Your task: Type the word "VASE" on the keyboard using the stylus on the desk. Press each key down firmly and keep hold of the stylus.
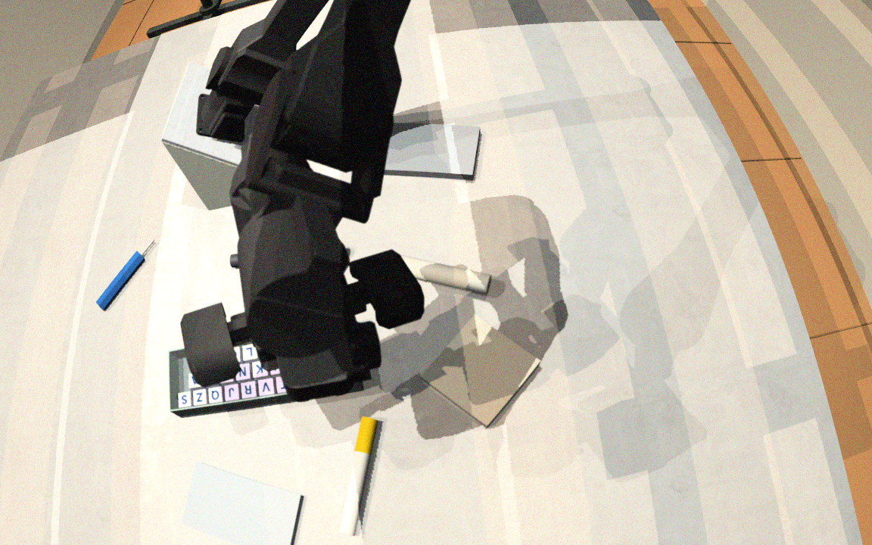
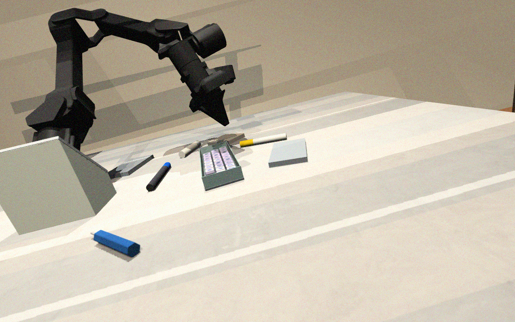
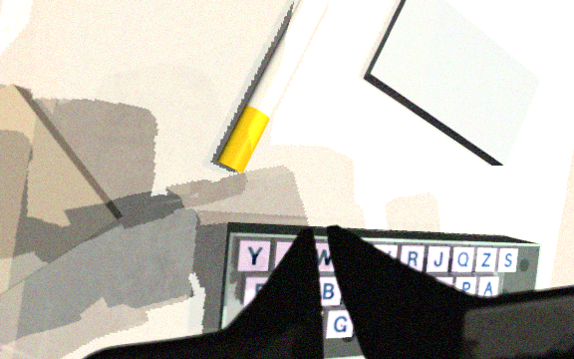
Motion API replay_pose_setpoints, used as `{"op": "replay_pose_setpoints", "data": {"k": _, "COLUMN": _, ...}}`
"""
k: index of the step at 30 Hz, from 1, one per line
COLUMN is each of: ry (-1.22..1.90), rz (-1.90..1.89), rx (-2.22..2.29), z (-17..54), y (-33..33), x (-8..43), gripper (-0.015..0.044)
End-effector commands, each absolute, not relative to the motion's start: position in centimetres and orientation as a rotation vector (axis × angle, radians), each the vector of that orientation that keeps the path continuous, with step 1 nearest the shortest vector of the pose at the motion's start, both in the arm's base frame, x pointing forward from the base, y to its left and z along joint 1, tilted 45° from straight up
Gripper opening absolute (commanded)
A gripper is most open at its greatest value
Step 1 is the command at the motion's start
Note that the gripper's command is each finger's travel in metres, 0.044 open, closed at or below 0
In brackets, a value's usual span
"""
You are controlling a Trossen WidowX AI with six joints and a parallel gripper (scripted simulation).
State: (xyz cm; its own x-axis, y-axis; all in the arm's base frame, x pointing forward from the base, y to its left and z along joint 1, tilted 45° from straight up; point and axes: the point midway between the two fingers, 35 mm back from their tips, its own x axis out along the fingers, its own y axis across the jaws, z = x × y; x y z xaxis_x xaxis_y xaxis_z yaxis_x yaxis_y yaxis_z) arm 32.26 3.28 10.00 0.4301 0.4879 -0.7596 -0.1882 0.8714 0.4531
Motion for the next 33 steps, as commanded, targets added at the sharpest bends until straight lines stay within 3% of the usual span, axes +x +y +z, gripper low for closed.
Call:
{"op": "replay_pose_setpoints", "data": {"k": 1, "ry": 1.318, "rz": 0.537, "rx": 0.601, "z": 6.9, "y": 4.5, "x": 29.5, "gripper": 0.0}}
{"op": "replay_pose_setpoints", "data": {"k": 17, "ry": 1.349, "rz": 0.548, "rx": 0.644, "z": 6.7, "y": 4.6, "x": 29.2, "gripper": 0.0}}
{"op": "replay_pose_setpoints", "data": {"k": 24, "ry": 1.35, "rz": 0.545, "rx": 0.642, "z": 1.9, "y": -0.2, "x": 29.2, "gripper": 0.0}}
{"op": "replay_pose_setpoints", "data": {"k": 33, "ry": 1.35, "rz": 0.546, "rx": 0.642, "z": 1.7, "y": -0.4, "x": 29.1, "gripper": 0.0}}
